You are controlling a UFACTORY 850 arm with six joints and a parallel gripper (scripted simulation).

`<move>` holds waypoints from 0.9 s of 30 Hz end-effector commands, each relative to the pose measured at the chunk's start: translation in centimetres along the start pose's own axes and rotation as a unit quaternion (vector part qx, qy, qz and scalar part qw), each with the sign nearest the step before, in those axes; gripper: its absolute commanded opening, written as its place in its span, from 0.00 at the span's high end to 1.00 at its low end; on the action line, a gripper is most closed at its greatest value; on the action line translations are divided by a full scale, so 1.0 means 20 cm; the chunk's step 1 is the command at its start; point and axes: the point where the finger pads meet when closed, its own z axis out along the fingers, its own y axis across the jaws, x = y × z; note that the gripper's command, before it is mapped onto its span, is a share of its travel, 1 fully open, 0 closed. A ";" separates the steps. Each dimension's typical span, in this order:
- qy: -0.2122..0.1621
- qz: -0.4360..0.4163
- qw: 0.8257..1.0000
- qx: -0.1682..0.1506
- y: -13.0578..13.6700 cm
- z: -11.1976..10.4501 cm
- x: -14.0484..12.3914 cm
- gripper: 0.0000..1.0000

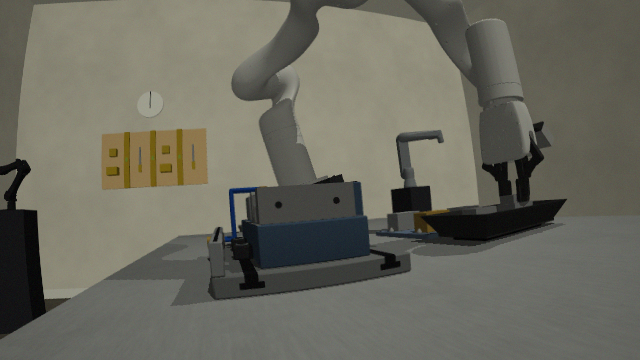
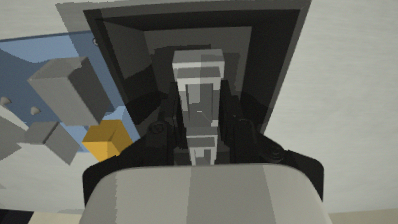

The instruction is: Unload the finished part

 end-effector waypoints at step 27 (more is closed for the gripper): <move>0.000 0.000 1.000 -0.001 0.01 0.05 0.00 1.00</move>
